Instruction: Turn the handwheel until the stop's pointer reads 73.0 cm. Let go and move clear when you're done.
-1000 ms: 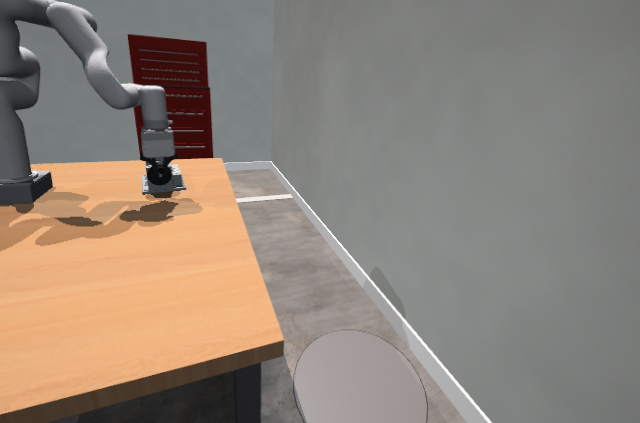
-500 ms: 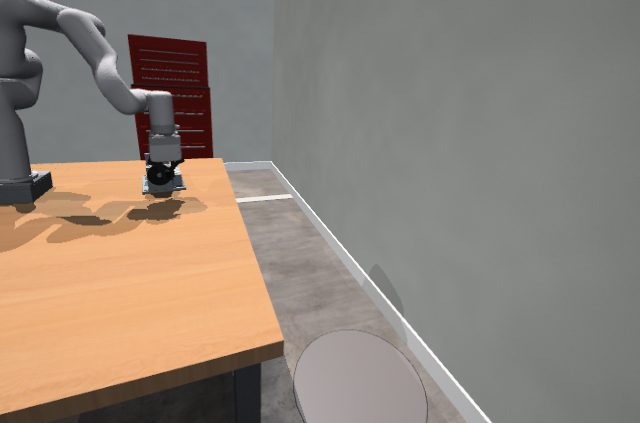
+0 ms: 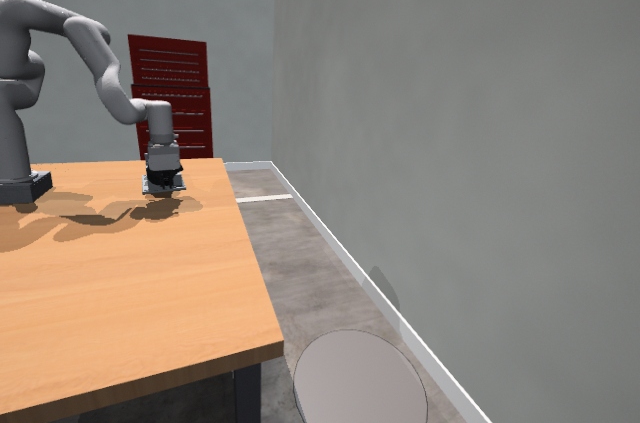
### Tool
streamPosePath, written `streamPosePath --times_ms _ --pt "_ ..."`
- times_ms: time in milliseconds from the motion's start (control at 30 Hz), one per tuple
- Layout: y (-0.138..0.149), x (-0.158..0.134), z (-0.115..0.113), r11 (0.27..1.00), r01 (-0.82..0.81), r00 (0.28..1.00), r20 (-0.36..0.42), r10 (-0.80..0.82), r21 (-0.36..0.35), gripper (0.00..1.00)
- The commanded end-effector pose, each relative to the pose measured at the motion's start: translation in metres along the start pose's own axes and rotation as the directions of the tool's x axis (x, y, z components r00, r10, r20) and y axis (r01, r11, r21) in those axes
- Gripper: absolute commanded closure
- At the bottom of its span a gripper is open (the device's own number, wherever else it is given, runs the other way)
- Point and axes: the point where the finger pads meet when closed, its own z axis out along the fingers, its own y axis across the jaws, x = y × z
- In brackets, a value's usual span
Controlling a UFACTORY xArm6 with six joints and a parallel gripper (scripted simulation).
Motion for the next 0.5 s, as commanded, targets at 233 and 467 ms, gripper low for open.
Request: streamPosePath --times_ms 233,467 --pt "0.013 0.000 0.006 1.000 0.001 1.000 -0.001 -0.001 0.004 0.94" --pt "0.024 0.000 0.006 1.000 0.001 1.000 -0.001 -0.001 0.004 0.94"
